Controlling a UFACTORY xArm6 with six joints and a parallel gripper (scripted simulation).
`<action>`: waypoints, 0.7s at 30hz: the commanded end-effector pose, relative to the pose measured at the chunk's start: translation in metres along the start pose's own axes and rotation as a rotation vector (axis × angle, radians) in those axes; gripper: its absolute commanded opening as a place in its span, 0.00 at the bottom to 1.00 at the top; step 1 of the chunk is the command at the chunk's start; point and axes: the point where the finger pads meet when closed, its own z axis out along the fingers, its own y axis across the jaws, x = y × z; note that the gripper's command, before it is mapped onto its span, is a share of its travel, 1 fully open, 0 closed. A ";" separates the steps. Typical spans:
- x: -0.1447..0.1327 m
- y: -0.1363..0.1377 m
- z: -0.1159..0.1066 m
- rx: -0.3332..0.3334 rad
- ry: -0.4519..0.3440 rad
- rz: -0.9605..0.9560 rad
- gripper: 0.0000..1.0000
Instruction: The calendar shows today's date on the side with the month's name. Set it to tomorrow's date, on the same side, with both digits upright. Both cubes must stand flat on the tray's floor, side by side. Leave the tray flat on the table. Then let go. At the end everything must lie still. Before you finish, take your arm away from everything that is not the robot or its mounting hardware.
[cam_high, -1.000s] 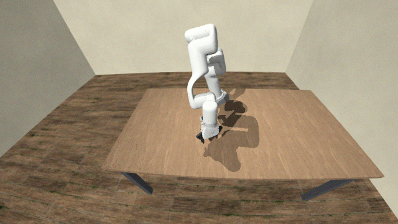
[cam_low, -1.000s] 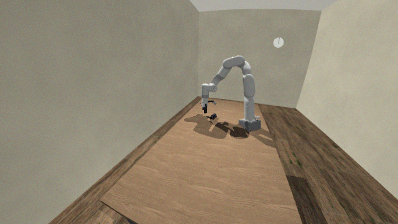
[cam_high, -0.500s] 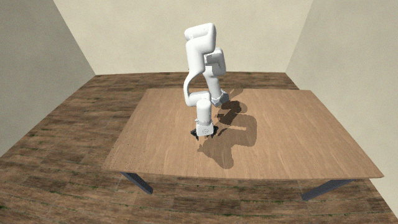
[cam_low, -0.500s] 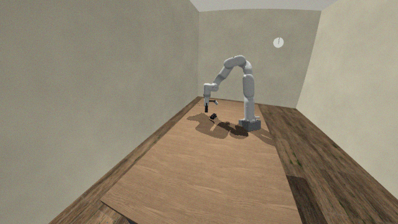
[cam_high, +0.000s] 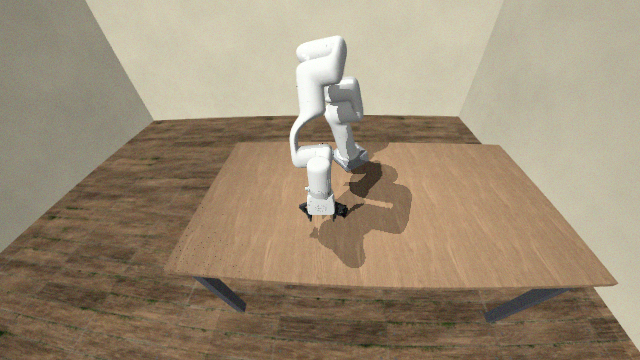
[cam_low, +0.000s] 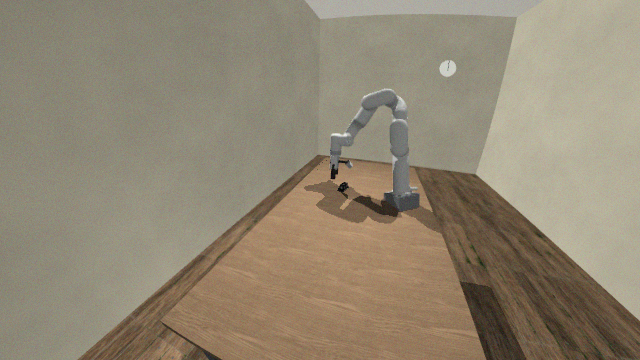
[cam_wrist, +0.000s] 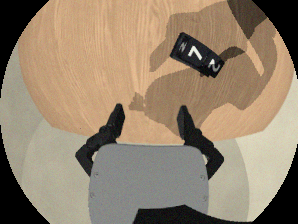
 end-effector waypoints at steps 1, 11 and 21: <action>0.000 -0.005 -0.001 0.001 -0.004 0.149 1.00; 0.010 -0.028 -0.001 0.001 -0.004 0.194 1.00; 0.022 -0.054 -0.001 0.001 -0.004 0.362 1.00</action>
